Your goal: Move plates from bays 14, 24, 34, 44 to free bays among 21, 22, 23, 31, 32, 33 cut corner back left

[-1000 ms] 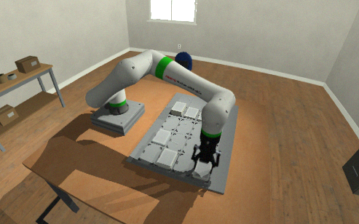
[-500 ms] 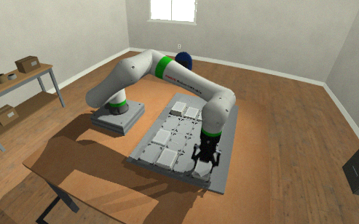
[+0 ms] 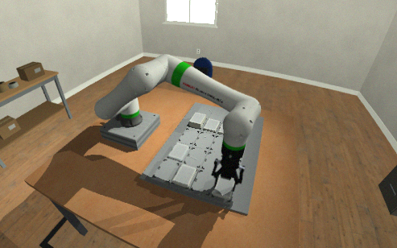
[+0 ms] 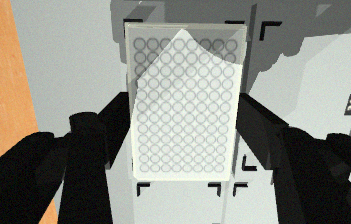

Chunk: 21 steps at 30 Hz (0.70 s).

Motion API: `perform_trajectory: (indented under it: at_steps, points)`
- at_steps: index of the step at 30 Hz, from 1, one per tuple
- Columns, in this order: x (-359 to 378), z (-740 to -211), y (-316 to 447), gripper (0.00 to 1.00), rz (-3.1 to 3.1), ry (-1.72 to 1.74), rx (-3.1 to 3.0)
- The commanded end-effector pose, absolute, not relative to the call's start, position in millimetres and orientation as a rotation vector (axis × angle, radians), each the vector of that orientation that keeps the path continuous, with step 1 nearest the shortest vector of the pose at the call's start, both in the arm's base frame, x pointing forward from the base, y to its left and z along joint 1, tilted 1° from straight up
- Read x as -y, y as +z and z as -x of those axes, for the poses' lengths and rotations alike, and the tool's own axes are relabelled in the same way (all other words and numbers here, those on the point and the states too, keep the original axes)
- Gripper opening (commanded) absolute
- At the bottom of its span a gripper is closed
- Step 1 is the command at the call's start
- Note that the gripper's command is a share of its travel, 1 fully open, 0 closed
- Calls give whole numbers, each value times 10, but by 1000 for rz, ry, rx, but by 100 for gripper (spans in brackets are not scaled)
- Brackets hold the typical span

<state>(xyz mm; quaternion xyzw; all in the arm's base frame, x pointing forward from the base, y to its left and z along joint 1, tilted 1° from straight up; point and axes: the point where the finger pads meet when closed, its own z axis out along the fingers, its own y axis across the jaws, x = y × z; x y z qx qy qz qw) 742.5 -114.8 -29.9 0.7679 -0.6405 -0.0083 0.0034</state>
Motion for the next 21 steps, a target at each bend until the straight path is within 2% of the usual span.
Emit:
perform_trajectory:
  at_steps: [1, 21]
  points:
    - [1150, -7434, -239, 10, -2408, -22, 2009]
    - [1152, -7437, -26, 10, -2408, -22, 2009]
